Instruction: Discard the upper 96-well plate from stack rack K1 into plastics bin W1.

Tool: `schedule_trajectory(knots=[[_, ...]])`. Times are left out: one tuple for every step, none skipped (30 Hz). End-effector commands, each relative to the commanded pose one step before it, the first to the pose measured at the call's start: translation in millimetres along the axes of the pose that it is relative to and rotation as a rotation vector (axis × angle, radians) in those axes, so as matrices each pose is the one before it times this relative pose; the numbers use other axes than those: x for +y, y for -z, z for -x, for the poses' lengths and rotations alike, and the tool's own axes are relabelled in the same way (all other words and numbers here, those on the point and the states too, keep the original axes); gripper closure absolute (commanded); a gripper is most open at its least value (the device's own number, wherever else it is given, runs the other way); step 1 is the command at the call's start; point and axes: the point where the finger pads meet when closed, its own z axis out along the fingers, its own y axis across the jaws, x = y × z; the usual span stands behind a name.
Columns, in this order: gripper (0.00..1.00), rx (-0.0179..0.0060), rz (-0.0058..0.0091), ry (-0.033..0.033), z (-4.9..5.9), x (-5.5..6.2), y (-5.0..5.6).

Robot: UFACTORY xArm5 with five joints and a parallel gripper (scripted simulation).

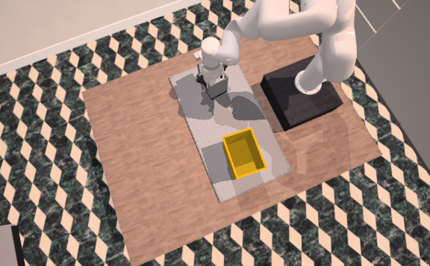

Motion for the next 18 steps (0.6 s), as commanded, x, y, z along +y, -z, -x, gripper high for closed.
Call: schedule_trajectory(knots=[[1.0,0.00209,-0.00308,-0.00004,-0.85,-1.19,1.91],[1.0,0.0,0.0,0.0,-0.01,0.01,0.67],[1.0,0.0,0.0,0.0,-0.01,0.01,0.67],[1.0,0.0,0.0,0.0,-0.01,0.01,0.67],[1.0,0.0,0.0,0.0,-0.01,0.01,0.67],[1.0,0.0,0.0,0.0,-0.01,0.01,0.67],[1.0,0.0,0.0,0.0,-0.01,0.01,0.67],[1.0,0.0,0.0,0.0,-0.01,0.01,0.67],[1.0,0.0,0.0,0.0,-0.01,0.01,0.67],[1.0,0.0,0.0,0.0,-0.01,0.01,0.67],[1.0,0.0,0.0,0.0,0.0,0.0,0.0],[1.0,0.0,0.0,0.0,0.0,0.0,0.0],[1.0,0.0,0.0,0.0,0.0,0.0,0.0],[1.0,0.0,0.0,0.0,0.0,0.0,0.0],[1.0,0.0,0.0,0.0,0.0,0.0,0.0],[1.0,0.0,0.0,0.0,-0.03,0.02,1.67],[1.0,0.0,0.0,0.0,0.0,0.0,0.0],[1.0,0.0,0.0,0.0,0.0,0.0,0.0]])
